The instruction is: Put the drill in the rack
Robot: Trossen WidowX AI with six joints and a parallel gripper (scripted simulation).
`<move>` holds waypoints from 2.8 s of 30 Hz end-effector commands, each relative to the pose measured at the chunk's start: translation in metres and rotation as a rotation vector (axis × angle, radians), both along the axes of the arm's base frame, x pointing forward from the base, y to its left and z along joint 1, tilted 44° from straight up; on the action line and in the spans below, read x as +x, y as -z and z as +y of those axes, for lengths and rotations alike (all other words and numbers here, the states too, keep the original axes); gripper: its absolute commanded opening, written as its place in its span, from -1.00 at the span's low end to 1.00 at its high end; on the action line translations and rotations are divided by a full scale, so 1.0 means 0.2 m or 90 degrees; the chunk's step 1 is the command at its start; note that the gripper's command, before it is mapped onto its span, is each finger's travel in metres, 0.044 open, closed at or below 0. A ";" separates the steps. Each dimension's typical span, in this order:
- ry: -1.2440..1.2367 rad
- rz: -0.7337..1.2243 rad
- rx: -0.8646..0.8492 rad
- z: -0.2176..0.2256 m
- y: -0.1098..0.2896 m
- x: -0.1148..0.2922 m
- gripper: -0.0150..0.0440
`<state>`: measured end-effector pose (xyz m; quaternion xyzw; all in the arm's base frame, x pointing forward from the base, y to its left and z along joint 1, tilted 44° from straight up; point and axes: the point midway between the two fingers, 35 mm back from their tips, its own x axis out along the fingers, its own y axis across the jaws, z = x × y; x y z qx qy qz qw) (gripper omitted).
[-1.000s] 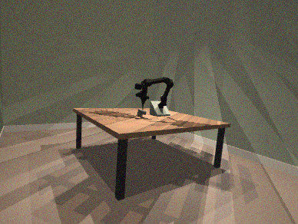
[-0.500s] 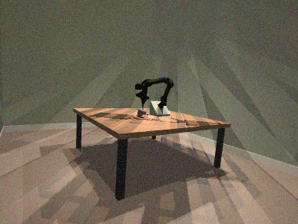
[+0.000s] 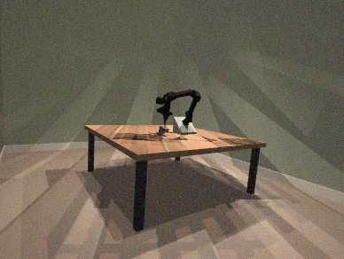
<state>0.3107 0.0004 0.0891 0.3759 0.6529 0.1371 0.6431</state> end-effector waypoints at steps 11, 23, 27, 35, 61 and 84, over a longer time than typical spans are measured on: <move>-0.026 0.019 0.016 0.01 -0.02 0.01 -0.05; -0.114 -0.071 0.003 -0.19 -0.04 0.00 1.00; -0.270 -0.214 -0.018 -0.26 0.15 -0.03 1.00; -0.563 -0.484 -0.053 -0.34 0.51 -0.13 1.00; -0.753 -0.663 -0.074 -0.36 0.72 -0.24 1.00; -0.753 -0.663 -0.074 -0.25 0.79 -0.21 1.00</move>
